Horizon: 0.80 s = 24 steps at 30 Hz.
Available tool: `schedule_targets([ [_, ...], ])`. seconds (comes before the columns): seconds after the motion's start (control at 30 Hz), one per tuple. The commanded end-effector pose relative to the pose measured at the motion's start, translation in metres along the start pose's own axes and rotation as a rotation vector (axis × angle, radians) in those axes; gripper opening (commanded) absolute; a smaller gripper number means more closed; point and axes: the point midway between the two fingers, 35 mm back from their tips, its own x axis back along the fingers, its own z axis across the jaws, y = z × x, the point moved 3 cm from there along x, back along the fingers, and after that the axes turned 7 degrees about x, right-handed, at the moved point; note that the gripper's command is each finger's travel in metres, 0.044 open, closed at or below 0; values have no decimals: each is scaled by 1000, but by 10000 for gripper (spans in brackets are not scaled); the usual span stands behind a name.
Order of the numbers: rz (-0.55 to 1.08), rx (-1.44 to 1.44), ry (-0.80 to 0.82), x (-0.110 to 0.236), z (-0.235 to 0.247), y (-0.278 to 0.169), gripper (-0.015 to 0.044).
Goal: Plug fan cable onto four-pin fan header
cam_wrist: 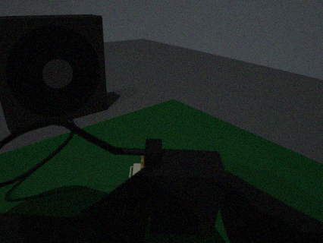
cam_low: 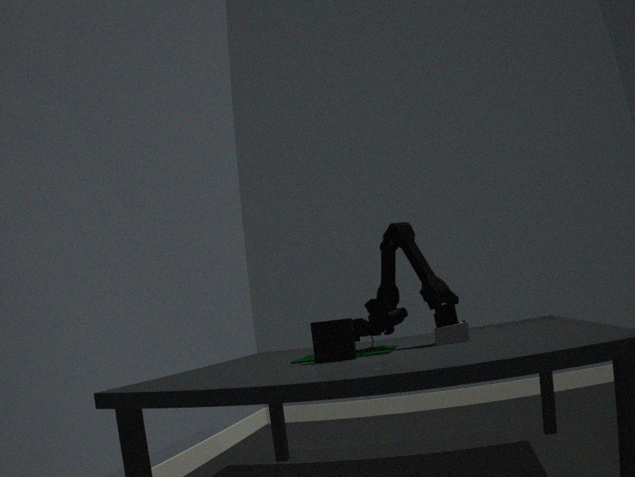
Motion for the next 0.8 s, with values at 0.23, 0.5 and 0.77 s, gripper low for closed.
schedule_targets([
  [0.23,-1,-5,0,-2,2,-10,0],
  [0.5,-1,-5,0,-4,3,-18,0],
  [0.77,-1,-5,0,-5,4,-25,0],
])
